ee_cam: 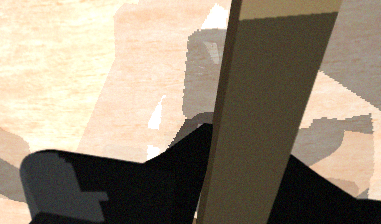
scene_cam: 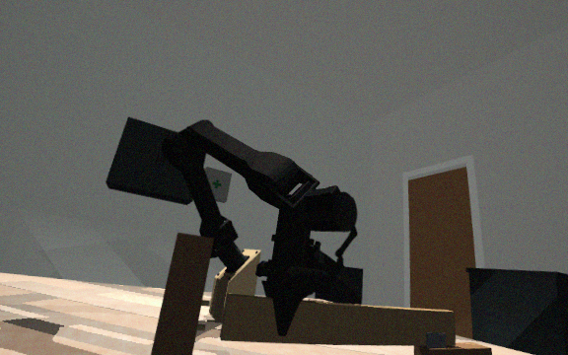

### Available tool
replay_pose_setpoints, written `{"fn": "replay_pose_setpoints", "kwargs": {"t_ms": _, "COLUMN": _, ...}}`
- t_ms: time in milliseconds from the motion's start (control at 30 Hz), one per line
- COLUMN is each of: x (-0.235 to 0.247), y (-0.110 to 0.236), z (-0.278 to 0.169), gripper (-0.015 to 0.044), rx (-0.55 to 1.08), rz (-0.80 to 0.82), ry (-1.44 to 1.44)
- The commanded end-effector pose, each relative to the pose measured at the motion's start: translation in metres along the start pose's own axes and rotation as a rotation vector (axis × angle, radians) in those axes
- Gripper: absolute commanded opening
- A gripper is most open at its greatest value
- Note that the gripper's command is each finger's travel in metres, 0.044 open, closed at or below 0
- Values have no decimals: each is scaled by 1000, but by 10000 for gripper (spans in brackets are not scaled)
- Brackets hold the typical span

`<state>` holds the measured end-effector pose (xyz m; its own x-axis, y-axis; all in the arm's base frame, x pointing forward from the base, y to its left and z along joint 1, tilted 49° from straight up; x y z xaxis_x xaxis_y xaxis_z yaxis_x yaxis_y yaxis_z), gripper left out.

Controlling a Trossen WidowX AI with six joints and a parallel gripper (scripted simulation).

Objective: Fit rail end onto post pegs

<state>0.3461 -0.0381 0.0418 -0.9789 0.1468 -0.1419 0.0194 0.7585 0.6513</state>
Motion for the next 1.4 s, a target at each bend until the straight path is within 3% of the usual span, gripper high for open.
{"fn": "replay_pose_setpoints", "kwargs": {"t_ms": 0, "x": -1, "y": 4, "z": 2, "gripper": 0, "rx": -18, "rz": -10, "ry": -1}}
{"fn": "replay_pose_setpoints", "kwargs": {"t_ms": 1367, "x": 1, "y": 2, "z": 2, "gripper": 0, "rx": -18, "rz": -10, "ry": -1}}
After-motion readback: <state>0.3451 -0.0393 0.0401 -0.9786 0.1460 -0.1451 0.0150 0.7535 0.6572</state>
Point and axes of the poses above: the point midway between the two fingers, 35 mm back from their tips, its own y axis back along the fingers, its own x axis across the jaws, z = x × y, the point moved 5 cm from there along y, back along the fingers, and after that the axes turned 2 degrees about y, right-handed, at the moved point
